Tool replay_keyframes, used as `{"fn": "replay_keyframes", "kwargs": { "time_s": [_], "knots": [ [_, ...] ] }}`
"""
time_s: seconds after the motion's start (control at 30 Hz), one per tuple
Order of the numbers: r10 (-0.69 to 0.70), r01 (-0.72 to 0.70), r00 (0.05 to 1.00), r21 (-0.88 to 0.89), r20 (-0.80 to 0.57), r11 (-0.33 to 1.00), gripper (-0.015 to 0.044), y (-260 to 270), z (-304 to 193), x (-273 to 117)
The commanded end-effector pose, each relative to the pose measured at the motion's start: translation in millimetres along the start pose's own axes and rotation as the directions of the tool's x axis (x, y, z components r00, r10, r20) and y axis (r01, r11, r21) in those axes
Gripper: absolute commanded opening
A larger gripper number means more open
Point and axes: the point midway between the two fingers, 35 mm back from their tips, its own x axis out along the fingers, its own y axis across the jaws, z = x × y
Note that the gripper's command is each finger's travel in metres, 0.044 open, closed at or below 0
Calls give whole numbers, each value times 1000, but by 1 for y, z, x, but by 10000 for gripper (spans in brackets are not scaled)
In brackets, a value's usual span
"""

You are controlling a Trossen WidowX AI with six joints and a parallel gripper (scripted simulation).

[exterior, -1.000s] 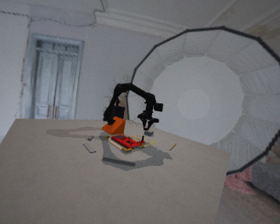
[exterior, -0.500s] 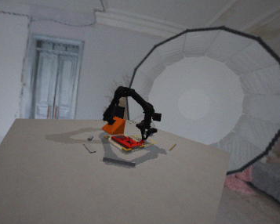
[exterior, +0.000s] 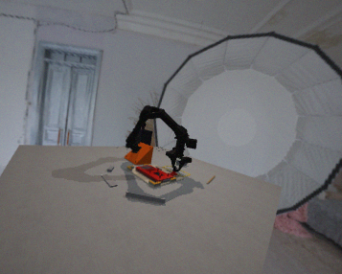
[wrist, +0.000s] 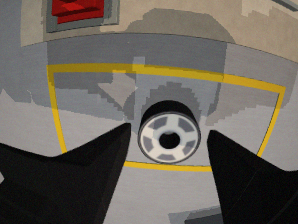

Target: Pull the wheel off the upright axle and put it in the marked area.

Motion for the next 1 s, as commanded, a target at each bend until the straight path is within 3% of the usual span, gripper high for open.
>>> {"fn": "replay_keyframes", "kwargs": {
  "time_s": [0.0,0.13,0.23,0.43,0.57,0.97],
  "knots": [
    [5,-5,1000,3,-6,1000,300,2,-2,-20],
    [8,-8,1000,-2,-4,1000,300,0,-1,-56],
    [8,-8,1000,-2,-4,1000,300,0,-1,-58],
    [9,-9,1000,-9,-6,1000,440,-46,15,-85],
    [4,-4,1000,-6,-4,1000,440,-81,32,-103],
    [4,-4,1000,-6,-4,1000,440,-83,33,-104]
  ]
}}
